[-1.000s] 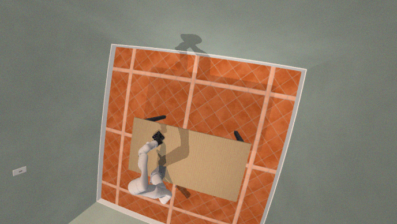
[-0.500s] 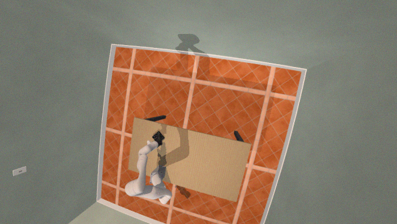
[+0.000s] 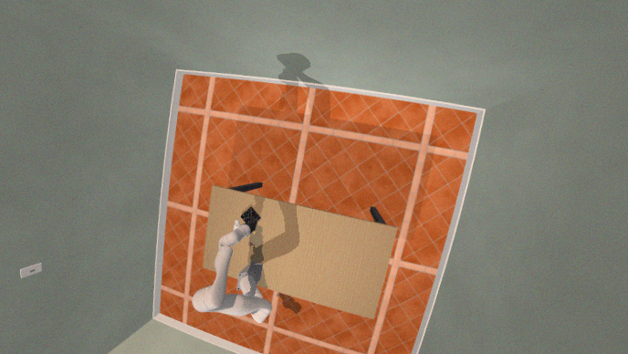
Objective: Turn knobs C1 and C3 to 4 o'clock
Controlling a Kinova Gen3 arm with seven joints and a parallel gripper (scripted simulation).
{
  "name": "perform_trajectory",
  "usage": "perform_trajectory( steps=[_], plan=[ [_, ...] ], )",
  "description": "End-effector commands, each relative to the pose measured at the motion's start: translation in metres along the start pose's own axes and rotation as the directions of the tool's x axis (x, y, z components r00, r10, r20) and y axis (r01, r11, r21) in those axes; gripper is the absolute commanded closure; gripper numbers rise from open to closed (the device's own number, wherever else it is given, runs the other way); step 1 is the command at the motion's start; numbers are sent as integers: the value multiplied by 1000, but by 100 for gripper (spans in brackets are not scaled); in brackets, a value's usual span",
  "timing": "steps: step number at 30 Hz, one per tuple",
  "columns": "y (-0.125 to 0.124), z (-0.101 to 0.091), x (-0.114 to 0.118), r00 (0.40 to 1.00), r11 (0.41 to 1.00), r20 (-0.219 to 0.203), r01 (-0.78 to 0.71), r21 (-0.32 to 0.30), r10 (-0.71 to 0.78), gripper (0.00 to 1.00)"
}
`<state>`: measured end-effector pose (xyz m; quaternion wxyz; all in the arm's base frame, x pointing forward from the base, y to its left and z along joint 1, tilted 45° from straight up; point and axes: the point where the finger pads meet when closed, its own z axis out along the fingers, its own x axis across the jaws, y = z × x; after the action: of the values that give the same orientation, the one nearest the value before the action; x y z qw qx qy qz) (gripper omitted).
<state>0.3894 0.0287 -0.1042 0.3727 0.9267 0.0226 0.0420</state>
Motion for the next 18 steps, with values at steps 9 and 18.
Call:
perform_trajectory(
  steps=[9,18],
  plan=[
    [2,1,-1,974,974,-8,-226,-9,226,70],
    [2,1,-1,933,933,-9,-360,-7,360,70]
  ],
)
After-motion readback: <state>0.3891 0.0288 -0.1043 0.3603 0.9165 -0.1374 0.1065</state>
